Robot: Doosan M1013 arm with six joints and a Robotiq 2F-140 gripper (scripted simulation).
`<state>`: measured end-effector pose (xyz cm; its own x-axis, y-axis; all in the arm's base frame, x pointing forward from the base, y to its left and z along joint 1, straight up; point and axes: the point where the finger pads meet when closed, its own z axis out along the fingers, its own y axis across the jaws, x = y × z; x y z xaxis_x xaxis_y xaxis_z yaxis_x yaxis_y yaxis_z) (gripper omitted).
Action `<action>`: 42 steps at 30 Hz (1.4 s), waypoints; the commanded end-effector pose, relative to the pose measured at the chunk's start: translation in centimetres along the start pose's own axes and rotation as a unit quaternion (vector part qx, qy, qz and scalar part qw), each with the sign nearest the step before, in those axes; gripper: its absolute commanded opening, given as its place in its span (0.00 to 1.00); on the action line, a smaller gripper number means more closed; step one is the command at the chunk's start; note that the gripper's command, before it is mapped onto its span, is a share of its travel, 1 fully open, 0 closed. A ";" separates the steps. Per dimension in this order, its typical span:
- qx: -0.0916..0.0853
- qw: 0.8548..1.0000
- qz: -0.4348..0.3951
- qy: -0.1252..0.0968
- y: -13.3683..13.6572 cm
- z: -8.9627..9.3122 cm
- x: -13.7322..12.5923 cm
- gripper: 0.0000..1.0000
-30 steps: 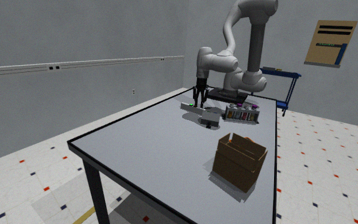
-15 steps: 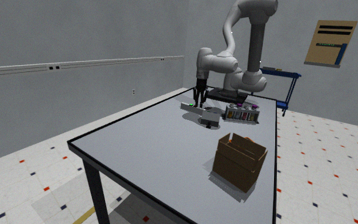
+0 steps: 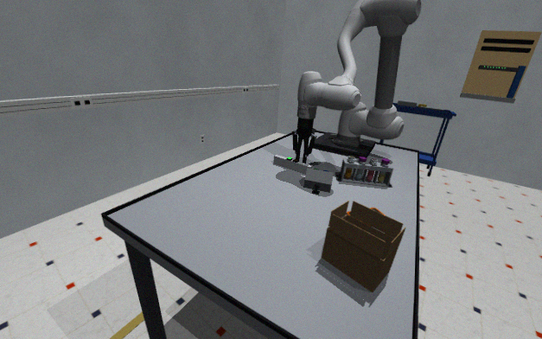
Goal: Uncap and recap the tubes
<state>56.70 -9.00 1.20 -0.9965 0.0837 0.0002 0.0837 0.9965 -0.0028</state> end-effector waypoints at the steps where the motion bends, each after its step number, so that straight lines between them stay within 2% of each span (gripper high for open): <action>1: 0.000 1.000 0.000 -0.001 0.0 -1.7 -0.1 0.30; 3: 0.000 1.000 0.000 -0.001 0.0 -1.7 -0.1 0.30; 18: 0.000 1.000 0.000 -0.001 0.0 -9.2 -0.1 0.30; 20: 0.000 1.000 0.000 -0.001 0.0 -9.2 -0.1 0.30; 29: 0.000 1.000 0.000 -0.001 0.0 -13.7 -0.1 0.30; 32: 0.000 1.000 0.000 -0.001 0.0 -13.7 -0.1 0.30; 35: 0.000 0.992 0.125 -0.001 2.4 -13.7 0.6 0.30; 37: 0.000 0.992 0.125 -0.001 2.4 -13.7 0.6 0.30; 39: 0.000 0.978 0.207 -0.001 4.0 -13.7 1.0 0.30; 42: 0.000 0.963 0.269 -0.001 6.0 -13.7 1.6 0.30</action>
<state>56.04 -5.62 14.76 -0.9207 0.3903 0.0059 0.3903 0.9204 0.0236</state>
